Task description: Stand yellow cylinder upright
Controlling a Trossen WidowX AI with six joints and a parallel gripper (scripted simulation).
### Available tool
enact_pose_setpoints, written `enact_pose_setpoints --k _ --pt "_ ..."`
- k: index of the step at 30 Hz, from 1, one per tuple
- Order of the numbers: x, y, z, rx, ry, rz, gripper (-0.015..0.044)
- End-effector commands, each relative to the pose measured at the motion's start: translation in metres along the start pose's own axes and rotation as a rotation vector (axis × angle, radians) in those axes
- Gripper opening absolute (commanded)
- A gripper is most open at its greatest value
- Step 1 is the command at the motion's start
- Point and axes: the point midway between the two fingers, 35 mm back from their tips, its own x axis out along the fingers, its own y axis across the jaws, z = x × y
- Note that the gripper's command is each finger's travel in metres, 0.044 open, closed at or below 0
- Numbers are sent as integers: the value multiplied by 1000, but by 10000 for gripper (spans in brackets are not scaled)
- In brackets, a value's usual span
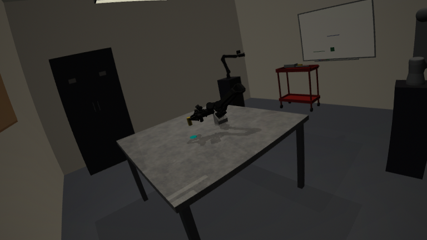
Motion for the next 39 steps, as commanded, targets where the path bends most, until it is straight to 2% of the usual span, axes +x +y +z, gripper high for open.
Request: enact_pose_setpoints --k 1,19,39 --pt "-3 1 3 17 -25 11 105" --pt "-3 1 2 18 -25 11 105" --pt "9 4 -40 22 -20 7 105"
